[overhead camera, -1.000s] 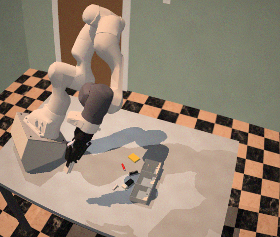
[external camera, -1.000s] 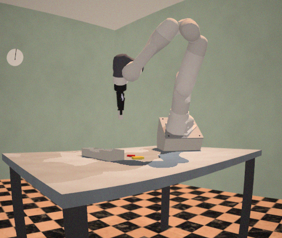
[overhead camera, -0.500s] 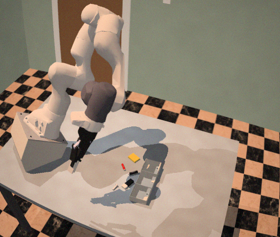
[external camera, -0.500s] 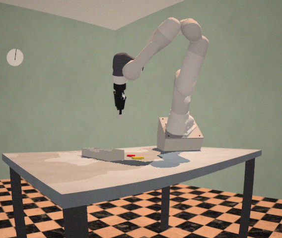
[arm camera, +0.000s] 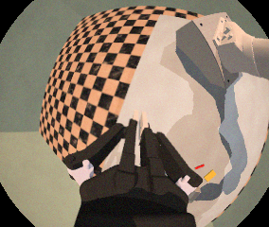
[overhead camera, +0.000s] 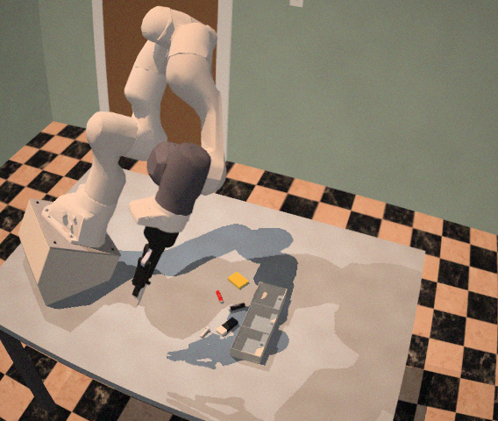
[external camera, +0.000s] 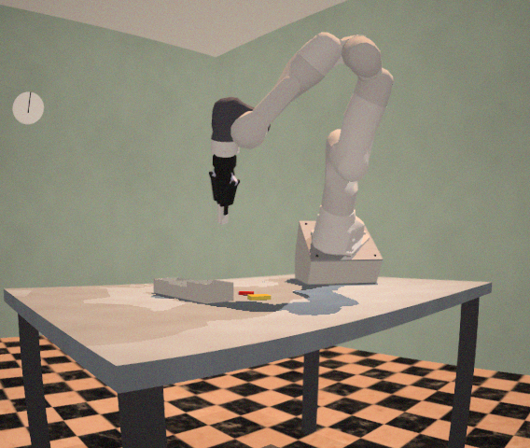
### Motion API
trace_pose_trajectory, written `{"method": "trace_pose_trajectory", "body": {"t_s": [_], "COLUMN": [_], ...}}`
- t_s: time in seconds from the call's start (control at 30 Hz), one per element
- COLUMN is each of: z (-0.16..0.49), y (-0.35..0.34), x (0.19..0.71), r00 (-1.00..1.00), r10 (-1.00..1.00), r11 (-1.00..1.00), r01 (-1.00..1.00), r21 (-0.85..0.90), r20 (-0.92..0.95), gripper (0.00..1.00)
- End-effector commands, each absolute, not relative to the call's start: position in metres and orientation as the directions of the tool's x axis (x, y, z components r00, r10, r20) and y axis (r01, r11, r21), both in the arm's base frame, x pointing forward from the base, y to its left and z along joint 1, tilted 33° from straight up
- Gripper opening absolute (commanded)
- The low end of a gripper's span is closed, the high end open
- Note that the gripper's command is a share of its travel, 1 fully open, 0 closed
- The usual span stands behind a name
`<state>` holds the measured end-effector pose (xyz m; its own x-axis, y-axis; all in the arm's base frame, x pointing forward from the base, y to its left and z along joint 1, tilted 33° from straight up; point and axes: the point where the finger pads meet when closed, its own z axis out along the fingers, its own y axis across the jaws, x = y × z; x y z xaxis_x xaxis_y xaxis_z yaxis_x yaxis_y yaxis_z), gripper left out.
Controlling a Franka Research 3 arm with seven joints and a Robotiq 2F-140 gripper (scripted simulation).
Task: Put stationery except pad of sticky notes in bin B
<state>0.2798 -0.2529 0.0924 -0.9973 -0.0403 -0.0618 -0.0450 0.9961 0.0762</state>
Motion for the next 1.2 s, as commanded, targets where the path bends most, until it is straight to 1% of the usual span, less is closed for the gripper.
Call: {"method": "trace_pose_trajectory", "body": {"t_s": [0.0,0.3,0.37,0.4,0.7,0.93,1.17], "z": [0.097,0.101,0.101,0.105,0.109,0.113,0.121], "y": [-0.25,-0.246,-0.246,-0.243,-0.239,-0.235,-0.226], "x": [0.285,0.291,0.291,0.296,0.301,0.307,0.317], "r00": [-0.977,-0.936,-0.936,-0.921,-0.854,-0.81,-0.72], "r10": [-0.193,-0.333,-0.333,-0.369,-0.498,-0.564,-0.67], "r11": [0.977,0.938,0.938,0.924,0.86,0.818,0.733], "r01": [-0.2,-0.341,-0.341,-0.378,-0.508,-0.574,-0.68], "r21": [0.073,0.061,0.061,0.056,0.035,0.02,-0.007], "r20": [-0.091,-0.118,-0.118,-0.125,-0.15,-0.162,-0.181], "gripper": [0.05,0.05,0.05,0.05,0.05,0.05,0.05]}}
